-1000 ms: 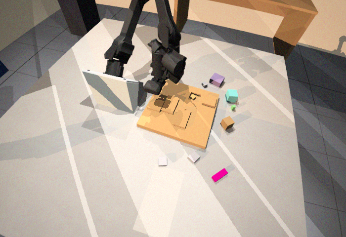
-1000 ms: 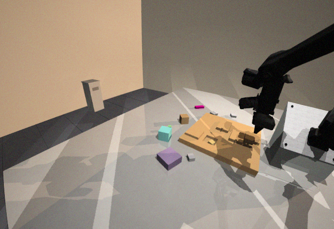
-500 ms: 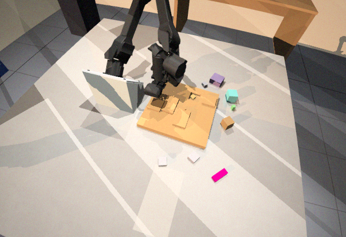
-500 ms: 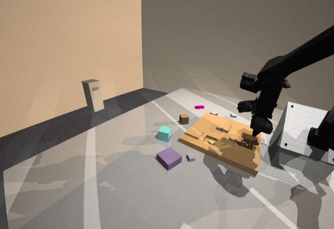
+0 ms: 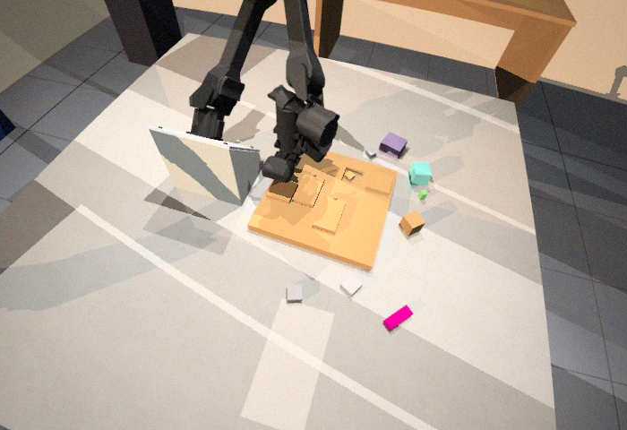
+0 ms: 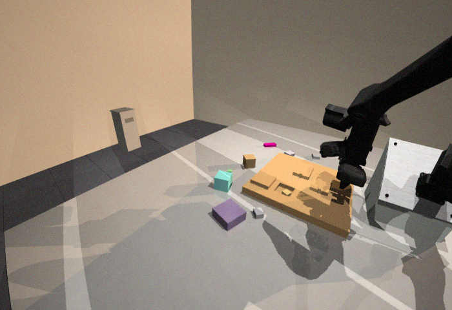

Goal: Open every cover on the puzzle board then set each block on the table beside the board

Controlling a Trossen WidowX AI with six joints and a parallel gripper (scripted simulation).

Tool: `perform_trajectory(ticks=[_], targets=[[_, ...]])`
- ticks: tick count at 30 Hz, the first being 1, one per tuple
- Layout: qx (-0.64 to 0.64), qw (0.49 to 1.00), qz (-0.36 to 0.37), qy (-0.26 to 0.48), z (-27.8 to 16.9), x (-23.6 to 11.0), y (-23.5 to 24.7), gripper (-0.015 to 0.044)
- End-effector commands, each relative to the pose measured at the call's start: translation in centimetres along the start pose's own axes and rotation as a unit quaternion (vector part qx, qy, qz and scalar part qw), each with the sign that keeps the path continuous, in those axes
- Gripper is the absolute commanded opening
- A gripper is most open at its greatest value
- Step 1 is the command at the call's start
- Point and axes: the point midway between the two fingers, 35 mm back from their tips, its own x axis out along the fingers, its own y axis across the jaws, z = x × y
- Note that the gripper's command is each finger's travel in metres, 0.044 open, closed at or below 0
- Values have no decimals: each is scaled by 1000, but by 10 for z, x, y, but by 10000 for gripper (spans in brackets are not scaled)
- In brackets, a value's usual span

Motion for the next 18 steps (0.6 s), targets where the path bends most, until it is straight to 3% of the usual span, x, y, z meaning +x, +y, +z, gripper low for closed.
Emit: perform_trajectory(ticks=[1,18], targets=[[4,1000,3,3,-3,7,1,0],[4,1000,5,3,-5,23,2,0]])
